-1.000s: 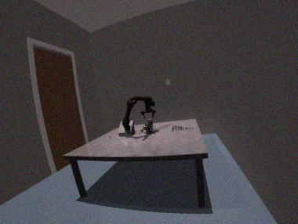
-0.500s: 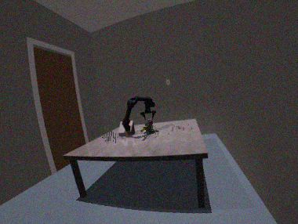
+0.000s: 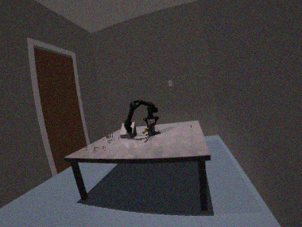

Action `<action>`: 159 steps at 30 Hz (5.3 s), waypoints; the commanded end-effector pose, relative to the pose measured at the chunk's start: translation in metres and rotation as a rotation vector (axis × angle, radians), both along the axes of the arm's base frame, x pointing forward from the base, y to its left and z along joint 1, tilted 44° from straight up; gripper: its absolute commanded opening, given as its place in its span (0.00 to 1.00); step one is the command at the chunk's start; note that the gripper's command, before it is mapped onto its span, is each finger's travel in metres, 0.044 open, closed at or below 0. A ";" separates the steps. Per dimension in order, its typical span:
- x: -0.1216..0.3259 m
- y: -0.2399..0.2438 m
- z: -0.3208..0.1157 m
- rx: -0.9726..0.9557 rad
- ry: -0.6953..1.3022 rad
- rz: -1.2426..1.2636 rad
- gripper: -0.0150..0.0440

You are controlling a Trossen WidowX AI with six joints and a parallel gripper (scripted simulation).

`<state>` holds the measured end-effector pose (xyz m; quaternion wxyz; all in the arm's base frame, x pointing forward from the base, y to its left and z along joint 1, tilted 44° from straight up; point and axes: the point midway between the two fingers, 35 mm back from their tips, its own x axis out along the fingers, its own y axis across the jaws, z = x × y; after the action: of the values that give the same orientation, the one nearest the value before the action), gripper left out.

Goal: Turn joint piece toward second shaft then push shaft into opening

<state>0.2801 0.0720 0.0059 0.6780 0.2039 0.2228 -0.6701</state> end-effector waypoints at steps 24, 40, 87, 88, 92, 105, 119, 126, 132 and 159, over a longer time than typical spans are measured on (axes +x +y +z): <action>-0.004 0.042 -0.055 0.001 0.002 0.007 1.00; -0.003 0.022 -0.070 -0.001 0.002 0.007 1.00; -0.003 0.021 -0.070 -0.001 0.002 0.007 0.56; -0.003 0.021 -0.070 -0.001 0.002 0.007 0.56; -0.003 0.021 -0.070 -0.001 0.002 0.007 0.56; -0.003 0.021 -0.070 -0.001 0.002 0.007 0.56; -0.003 0.021 -0.070 -0.001 0.002 0.007 0.56; -0.003 0.021 -0.070 -0.001 0.002 0.007 0.56; -0.003 0.021 -0.070 -0.001 0.002 0.007 0.56; -0.003 0.022 -0.069 0.001 -0.001 0.004 0.41</action>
<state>0.2772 0.0938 -0.0636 0.6793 0.2040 0.2231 -0.6687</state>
